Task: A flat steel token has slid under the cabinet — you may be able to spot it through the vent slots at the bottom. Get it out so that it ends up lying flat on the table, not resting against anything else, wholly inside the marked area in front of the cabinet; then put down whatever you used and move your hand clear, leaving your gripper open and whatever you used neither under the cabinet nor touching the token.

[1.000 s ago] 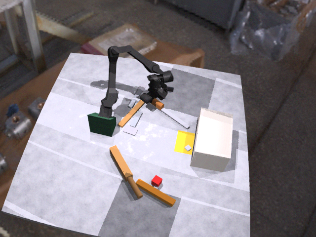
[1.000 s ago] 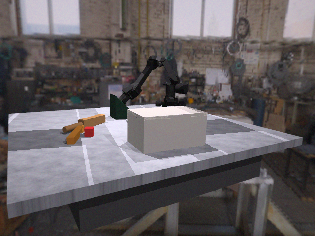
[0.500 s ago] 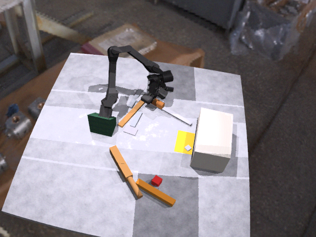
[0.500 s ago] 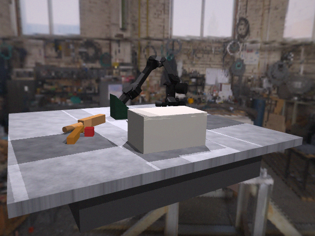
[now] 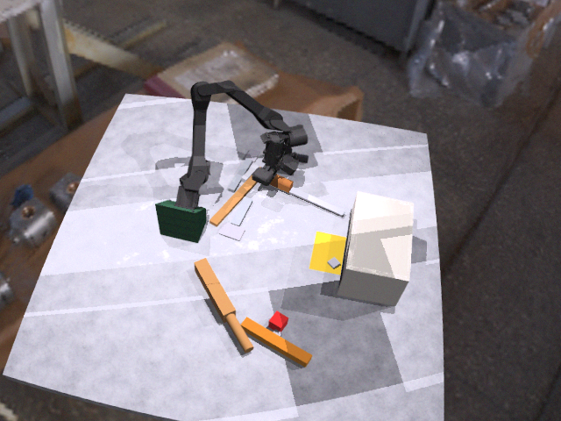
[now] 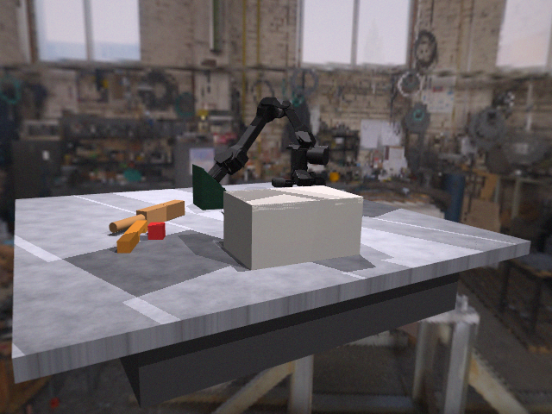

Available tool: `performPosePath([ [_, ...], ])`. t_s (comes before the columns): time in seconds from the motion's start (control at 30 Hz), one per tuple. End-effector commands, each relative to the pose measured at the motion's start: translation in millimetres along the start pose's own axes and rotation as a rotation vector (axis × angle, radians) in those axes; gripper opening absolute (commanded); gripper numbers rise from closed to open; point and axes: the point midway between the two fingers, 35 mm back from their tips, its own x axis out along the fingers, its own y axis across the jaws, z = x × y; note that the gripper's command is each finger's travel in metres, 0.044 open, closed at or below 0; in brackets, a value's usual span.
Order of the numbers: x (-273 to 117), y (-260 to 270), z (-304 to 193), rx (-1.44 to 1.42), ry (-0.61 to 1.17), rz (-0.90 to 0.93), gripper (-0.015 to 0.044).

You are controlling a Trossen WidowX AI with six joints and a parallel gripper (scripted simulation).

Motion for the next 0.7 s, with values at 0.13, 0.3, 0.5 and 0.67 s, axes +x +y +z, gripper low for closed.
performPosePath([
  [0.13,-1.9,-0.1,2.2,-0.074,-0.018,-0.003,0.0000],
  [0.3,-1.9,-0.1,2.1,-0.114,-0.018,-0.003,0.0000],
  [0.5,-1.9,0.0,2.0,-0.162,-0.018,-0.004,0.0000],
  [0.67,-1.9,0.0,2.0,-0.202,-0.018,-0.004,0.0000],
])
